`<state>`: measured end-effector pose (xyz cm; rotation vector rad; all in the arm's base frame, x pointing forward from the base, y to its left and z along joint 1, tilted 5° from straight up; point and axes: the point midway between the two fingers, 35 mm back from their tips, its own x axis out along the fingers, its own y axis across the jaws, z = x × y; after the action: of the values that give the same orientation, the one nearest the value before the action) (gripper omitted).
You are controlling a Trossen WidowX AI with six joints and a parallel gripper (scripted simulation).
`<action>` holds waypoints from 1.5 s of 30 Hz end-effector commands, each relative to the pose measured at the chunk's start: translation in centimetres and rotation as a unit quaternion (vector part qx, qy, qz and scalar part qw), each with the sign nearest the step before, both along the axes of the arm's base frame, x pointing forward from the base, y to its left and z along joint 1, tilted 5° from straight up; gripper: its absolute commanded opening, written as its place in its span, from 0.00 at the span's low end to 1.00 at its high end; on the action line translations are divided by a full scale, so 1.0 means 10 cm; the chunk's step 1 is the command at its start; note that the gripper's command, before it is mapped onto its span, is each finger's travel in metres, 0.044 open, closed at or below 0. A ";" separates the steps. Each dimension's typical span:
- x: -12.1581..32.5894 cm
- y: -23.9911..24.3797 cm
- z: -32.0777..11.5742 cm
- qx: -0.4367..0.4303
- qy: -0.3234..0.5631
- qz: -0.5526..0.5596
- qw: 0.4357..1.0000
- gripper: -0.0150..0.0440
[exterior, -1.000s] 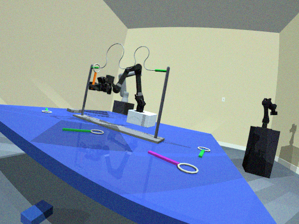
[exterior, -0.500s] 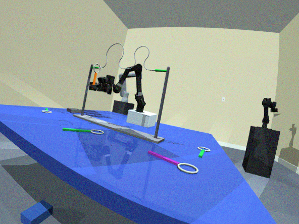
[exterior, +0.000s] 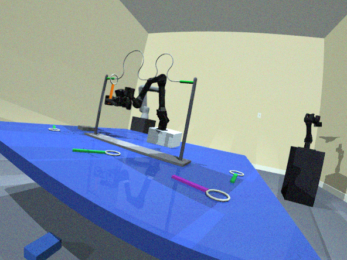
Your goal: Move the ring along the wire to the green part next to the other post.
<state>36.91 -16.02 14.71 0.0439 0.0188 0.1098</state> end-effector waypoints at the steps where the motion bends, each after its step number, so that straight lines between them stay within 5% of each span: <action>1: -0.01 0.05 0.04 -0.002 -0.003 0.000 1.000 0.00; 22: -0.04 0.42 0.07 0.065 0.005 0.007 0.998 0.00; 45: -0.15 1.11 0.35 0.274 0.035 0.030 0.961 0.00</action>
<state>35.72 -5.38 17.49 0.5659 0.0596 0.1658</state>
